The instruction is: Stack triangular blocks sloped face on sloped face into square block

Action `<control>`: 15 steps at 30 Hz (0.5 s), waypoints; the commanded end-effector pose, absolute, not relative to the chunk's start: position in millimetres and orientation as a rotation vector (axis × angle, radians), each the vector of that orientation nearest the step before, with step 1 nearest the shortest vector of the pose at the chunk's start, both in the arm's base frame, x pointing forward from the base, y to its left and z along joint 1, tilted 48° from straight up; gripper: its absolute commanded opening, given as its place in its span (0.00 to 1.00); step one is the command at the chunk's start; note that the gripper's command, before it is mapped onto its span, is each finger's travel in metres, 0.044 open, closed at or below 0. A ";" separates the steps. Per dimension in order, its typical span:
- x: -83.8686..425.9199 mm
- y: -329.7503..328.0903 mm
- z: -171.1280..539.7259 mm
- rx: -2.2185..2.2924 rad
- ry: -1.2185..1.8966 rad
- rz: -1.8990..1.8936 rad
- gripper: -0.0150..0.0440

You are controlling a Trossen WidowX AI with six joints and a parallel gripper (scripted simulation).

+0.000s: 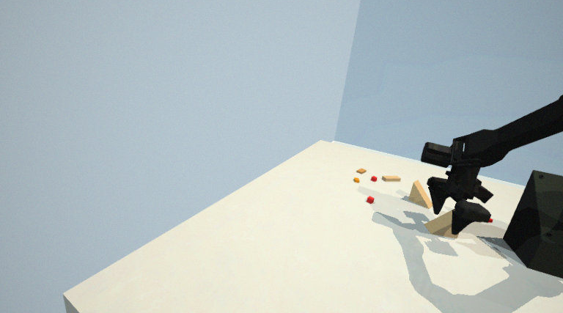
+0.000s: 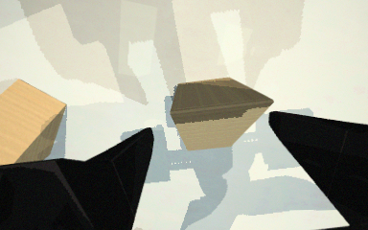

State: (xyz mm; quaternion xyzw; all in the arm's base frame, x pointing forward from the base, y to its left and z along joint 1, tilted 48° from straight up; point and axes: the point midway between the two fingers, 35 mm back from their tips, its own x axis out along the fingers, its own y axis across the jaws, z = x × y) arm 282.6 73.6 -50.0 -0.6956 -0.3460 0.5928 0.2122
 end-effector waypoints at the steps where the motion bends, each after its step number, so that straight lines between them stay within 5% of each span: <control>1: 278.3 79.1 -56.4 -1.911 -0.955 1.651 1.00; 11: 276.3 88.9 -64.8 -1.907 -0.959 1.648 1.00; 15: 276.3 88.9 -64.8 -1.907 -0.959 1.648 0.82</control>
